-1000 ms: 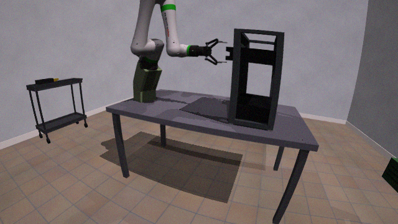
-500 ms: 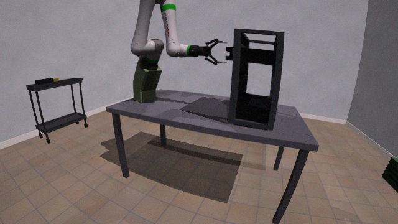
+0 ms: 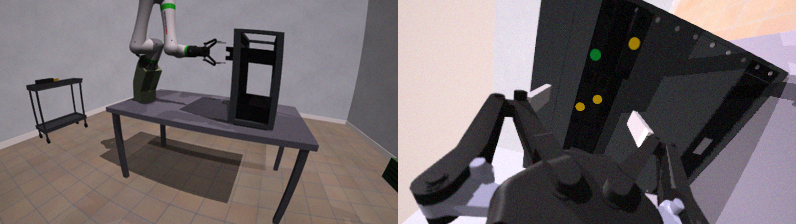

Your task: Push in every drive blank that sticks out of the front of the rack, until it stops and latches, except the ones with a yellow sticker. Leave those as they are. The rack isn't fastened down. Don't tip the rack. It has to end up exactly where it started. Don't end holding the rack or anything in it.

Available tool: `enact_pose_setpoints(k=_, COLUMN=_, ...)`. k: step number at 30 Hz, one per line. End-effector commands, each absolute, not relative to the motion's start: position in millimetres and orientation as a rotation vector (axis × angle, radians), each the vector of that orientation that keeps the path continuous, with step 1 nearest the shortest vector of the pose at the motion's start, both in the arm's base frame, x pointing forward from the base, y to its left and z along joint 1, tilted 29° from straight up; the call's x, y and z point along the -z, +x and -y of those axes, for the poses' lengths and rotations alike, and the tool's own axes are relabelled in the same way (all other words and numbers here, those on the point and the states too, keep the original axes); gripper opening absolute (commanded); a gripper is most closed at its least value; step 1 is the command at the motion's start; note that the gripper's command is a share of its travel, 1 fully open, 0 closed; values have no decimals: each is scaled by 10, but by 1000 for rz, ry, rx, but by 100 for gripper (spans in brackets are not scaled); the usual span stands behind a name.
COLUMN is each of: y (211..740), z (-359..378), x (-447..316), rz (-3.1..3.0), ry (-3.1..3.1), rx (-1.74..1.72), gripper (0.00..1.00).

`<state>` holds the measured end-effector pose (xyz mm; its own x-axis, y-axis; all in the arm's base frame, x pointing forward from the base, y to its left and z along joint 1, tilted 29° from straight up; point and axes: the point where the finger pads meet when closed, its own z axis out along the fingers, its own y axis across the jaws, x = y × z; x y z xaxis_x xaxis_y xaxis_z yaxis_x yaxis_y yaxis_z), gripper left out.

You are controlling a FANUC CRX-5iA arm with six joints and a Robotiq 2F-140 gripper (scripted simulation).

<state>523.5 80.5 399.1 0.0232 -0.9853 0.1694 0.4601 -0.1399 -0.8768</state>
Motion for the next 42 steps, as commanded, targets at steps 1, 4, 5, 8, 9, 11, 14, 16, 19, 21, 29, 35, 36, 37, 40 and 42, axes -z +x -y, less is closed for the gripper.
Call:
enact_pose_setpoints(k=1, y=5252, z=-610, x=-4006, rz=-725, ry=-989, rx=1461, gripper=100)
enact_pose_setpoints(k=4, y=5268, z=-431, x=-4016, rz=-725, ry=-989, rx=1461, gripper=100)
enact_pose_setpoints(k=5, y=5273, z=-376, x=-4019, rz=-725, ry=-989, rx=1461, gripper=100)
enact_pose_setpoints(k=8, y=5285, z=-235, x=-4026, rz=-725, ry=-989, rx=1461, gripper=100)
enact_pose_setpoints(k=9, y=5288, z=-199, x=-4028, rz=-725, ry=-989, rx=1461, gripper=100)
enact_pose_setpoints(k=11, y=5293, z=-147, x=-4031, rz=-725, ry=-989, rx=1461, gripper=100)
enact_pose_setpoints(k=14, y=5295, z=-130, x=-4032, rz=-725, ry=-989, rx=1461, gripper=100)
enact_pose_setpoints(k=16, y=5296, z=-113, x=-4032, rz=-725, ry=-989, rx=1461, gripper=100)
enact_pose_setpoints(k=19, y=5296, z=-111, x=-4032, rz=-725, ry=-989, rx=1461, gripper=100)
enact_pose_setpoints(k=21, y=5296, z=-111, x=-4032, rz=-725, ry=-989, rx=1461, gripper=100)
enact_pose_setpoints(k=29, y=5296, z=-111, x=-4032, rz=-725, ry=-989, rx=1461, gripper=100)
enact_pose_setpoints(k=35, y=5296, z=-111, x=-4032, rz=-725, ry=-989, rx=1461, gripper=100)
enact_pose_setpoints(k=36, y=5296, z=-111, x=-4032, rz=-725, ry=-989, rx=1461, gripper=100)
enact_pose_setpoints(k=37, y=5296, z=-111, x=-4032, rz=-725, ry=-989, rx=1461, gripper=100)
enact_pose_setpoints(k=40, y=5296, z=-111, x=-4032, rz=-725, ry=-989, rx=1461, gripper=100)
enact_pose_setpoints(k=42, y=5296, z=-111, x=-4032, rz=-725, ry=-989, rx=1461, gripper=100)
